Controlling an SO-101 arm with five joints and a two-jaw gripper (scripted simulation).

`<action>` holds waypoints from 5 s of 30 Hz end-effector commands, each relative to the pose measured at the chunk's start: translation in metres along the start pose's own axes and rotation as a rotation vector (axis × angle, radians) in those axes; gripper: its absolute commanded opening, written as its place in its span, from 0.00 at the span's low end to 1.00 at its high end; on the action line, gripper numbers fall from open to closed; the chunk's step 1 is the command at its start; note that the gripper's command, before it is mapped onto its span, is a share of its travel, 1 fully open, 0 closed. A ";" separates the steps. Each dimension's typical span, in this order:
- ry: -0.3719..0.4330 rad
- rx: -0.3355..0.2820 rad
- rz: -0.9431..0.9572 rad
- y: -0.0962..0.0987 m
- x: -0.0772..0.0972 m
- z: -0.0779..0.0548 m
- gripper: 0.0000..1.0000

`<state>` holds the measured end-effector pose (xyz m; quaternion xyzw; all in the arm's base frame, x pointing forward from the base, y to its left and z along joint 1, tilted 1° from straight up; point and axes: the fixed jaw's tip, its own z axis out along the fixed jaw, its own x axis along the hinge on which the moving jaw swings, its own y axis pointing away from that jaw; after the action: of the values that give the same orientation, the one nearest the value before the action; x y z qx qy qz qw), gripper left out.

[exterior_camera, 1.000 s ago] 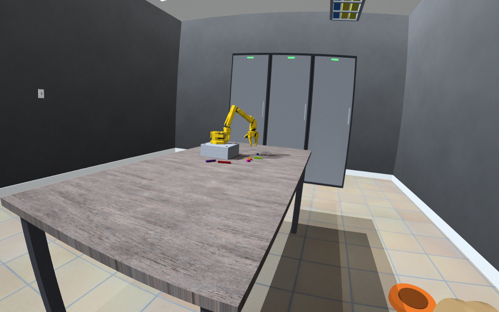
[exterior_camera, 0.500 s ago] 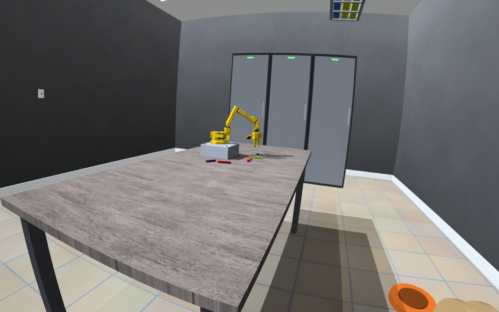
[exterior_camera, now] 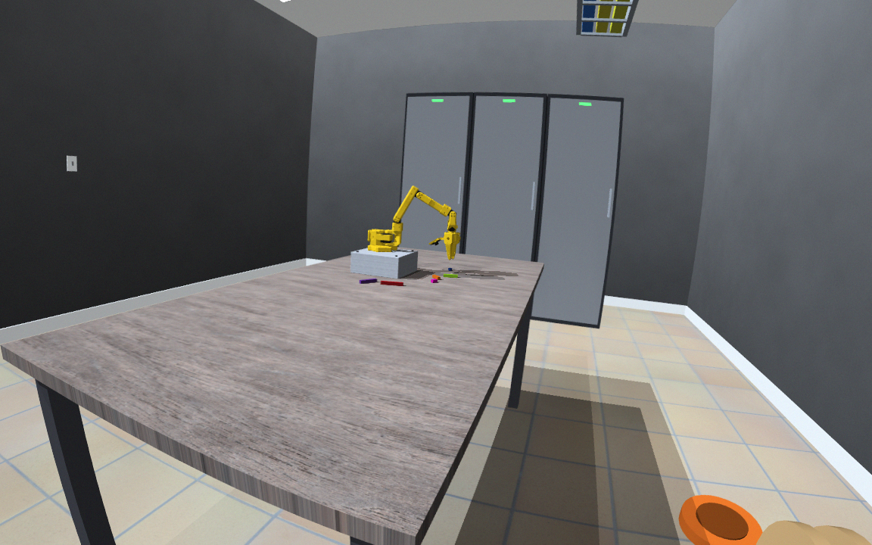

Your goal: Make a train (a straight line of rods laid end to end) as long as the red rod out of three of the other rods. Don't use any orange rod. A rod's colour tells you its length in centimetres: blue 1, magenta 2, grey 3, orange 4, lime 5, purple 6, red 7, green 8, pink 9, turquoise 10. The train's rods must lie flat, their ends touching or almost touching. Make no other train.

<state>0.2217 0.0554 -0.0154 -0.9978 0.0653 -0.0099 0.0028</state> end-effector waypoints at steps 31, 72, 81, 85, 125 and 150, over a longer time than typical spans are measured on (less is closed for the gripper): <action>-0.019 -0.003 -0.369 0.048 0.026 0.003 0.19; -0.036 -0.002 -0.404 0.057 0.026 0.002 0.19; -0.036 -0.002 -0.404 0.057 0.026 0.004 0.19; -0.036 -0.002 -0.404 0.057 0.026 0.008 0.19; -0.016 -0.003 -0.404 0.057 0.027 0.053 0.19; -0.016 -0.003 -0.404 0.057 0.027 0.053 0.18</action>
<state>0.2424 -0.0026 -0.0662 -0.9904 -0.1386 -0.0011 -0.0008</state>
